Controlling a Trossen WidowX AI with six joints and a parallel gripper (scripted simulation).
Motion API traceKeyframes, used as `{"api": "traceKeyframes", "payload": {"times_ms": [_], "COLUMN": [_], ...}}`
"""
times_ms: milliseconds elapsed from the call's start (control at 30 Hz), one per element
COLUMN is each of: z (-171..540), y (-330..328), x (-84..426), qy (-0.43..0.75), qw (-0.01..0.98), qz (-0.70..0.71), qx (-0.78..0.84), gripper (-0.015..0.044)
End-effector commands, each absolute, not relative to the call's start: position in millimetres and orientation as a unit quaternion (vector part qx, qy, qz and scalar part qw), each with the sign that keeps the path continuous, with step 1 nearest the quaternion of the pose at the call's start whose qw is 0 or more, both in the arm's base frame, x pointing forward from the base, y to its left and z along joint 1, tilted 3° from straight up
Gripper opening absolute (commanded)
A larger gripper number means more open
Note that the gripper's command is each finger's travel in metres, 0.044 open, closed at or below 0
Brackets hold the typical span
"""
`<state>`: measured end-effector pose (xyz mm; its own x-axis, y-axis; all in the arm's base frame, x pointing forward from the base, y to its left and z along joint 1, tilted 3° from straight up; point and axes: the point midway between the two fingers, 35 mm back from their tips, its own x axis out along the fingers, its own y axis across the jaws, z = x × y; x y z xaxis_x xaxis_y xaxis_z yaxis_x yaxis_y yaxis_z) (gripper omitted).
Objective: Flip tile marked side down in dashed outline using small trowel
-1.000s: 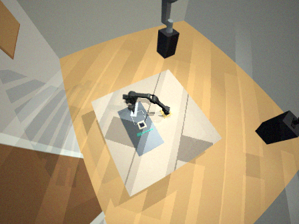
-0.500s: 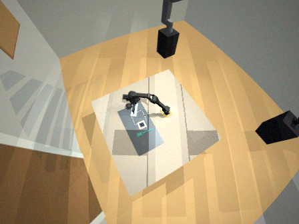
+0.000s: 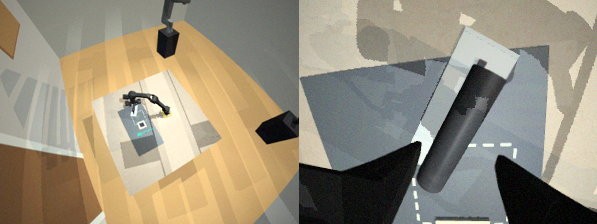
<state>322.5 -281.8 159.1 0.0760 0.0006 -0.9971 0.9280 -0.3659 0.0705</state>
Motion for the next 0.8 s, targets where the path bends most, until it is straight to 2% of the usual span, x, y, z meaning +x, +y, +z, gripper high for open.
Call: {"api": "traceKeyframes", "payload": {"times_ms": [0,167,767], "z": [158.5,158.4,140.1], "y": [-282.4,-282.5,-283.7], "x": [321.9,321.8,324.5], "qy": [0.344,0.299,0.297], "qw": [0.371,0.322,0.320], "qz": [-0.587,-0.611,-0.612], "qx": [0.632,0.658,0.659], "gripper": [0.0270,0.0270,0.0270]}}
